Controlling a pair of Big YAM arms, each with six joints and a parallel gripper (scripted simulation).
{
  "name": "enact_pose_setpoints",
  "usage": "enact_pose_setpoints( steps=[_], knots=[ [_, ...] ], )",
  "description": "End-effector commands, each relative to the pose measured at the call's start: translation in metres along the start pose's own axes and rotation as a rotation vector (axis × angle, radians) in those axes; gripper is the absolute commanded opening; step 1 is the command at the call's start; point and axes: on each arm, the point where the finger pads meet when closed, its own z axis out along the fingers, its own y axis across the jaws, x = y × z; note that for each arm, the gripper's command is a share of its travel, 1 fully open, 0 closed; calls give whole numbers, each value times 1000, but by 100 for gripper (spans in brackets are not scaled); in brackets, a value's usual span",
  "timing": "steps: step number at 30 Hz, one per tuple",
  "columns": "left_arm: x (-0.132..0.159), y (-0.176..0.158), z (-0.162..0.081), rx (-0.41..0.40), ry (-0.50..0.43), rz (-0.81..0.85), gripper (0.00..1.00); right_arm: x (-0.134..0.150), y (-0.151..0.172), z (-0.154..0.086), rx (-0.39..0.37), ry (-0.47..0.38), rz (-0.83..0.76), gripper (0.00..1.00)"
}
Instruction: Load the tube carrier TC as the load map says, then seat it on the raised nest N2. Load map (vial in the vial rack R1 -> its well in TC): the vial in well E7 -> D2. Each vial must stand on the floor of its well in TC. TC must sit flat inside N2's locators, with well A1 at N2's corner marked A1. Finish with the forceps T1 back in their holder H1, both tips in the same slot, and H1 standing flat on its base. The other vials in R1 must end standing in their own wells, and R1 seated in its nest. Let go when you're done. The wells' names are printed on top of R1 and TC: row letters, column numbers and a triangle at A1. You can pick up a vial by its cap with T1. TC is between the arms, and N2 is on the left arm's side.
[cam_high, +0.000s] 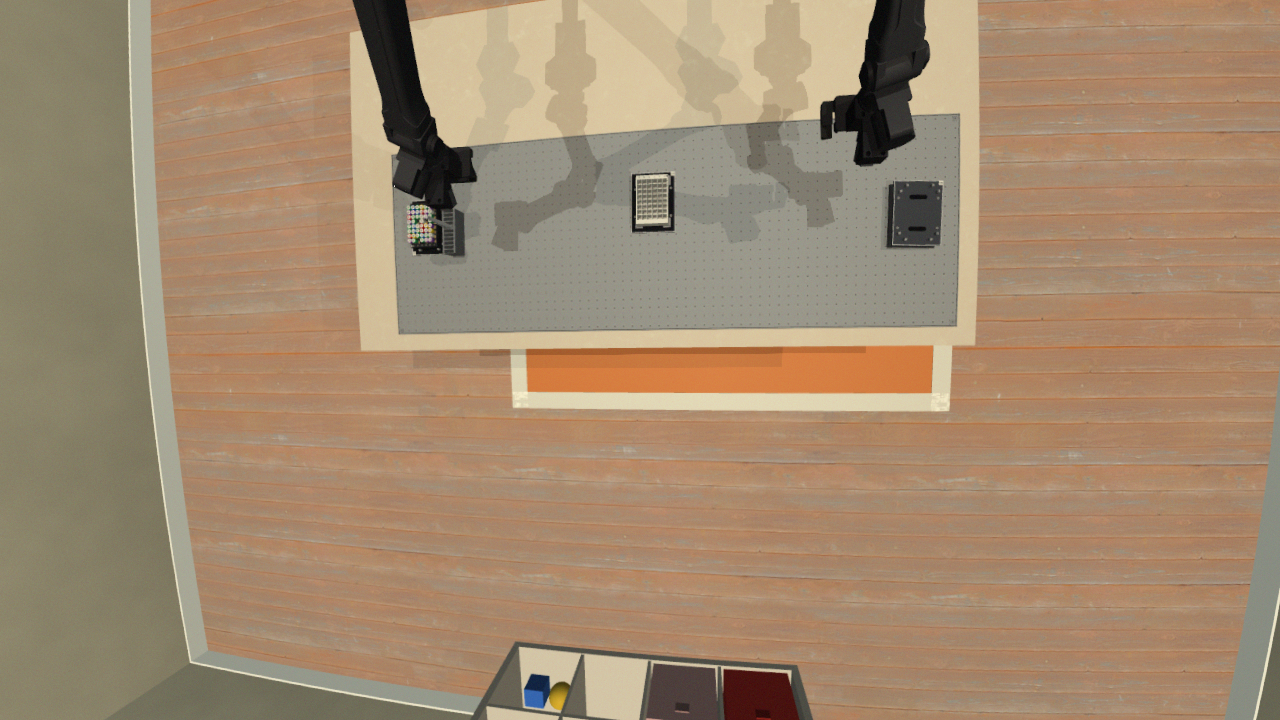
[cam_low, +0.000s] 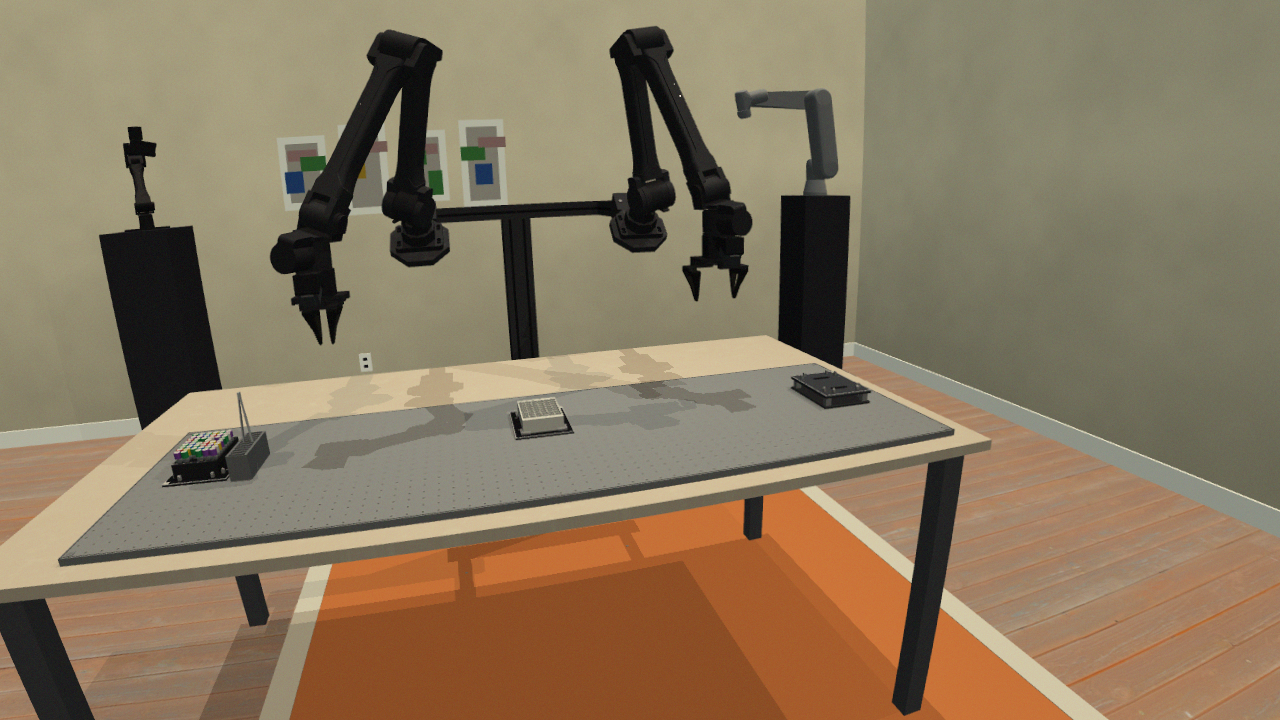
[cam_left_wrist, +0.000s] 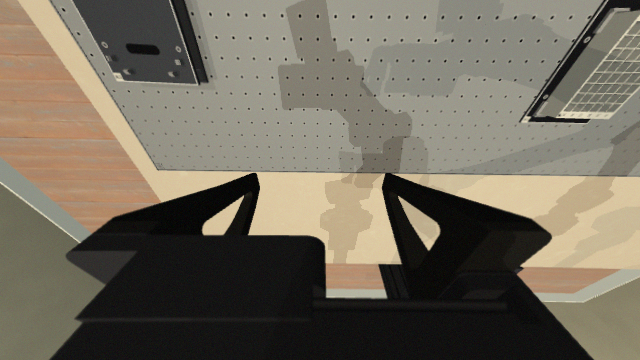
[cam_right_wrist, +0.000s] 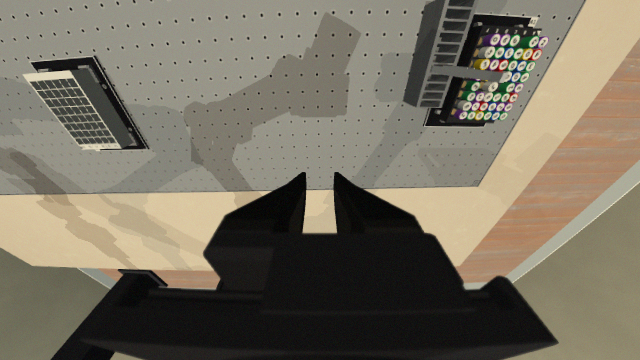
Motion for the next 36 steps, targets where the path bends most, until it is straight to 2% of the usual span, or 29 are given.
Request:
enact_pose_setpoints(
  steps=[1,36],
  knots=[
    [-8,2,-2,-3,-16,15,100,-5,-13,5,0,12,-11,24],
    [-8,2,-2,-3,-16,15,100,-53,-126,30,3,10,-11,24]
  ],
)
